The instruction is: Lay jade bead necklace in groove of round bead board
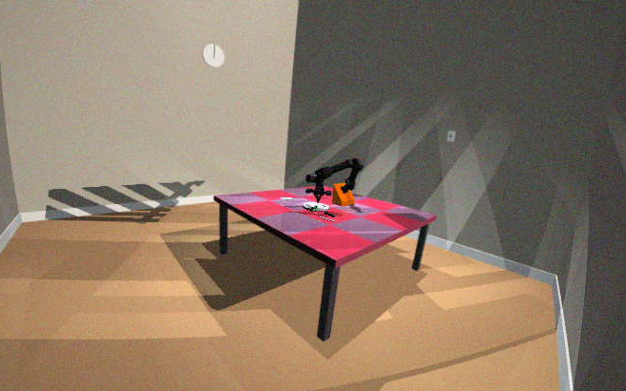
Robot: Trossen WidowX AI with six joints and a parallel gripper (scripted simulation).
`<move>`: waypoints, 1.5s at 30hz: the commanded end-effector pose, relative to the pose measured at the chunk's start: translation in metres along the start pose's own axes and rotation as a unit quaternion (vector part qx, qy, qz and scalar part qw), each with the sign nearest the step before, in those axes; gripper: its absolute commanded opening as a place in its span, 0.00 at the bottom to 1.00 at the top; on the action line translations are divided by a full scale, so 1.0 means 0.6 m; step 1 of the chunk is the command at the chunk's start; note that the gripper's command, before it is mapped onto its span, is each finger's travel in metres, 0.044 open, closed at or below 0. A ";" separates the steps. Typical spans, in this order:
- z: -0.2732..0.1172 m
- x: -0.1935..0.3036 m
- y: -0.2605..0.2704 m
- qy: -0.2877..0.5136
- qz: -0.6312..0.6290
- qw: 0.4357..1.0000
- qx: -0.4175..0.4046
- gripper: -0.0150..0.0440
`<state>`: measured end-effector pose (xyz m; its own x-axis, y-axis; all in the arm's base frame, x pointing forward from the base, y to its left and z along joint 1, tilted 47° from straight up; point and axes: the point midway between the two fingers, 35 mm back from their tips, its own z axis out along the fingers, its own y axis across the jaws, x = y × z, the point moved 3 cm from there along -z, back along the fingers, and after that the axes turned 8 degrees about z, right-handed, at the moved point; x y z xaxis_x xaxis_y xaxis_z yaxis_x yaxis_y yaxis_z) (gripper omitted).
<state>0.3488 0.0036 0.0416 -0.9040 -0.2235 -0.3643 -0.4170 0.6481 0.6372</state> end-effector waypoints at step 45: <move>0.012 0.033 0.002 0.000 -0.002 1.000 0.003 1.00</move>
<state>0.3298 0.0137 0.0230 -0.9052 -0.2294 -0.3576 -0.4163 0.6472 0.6385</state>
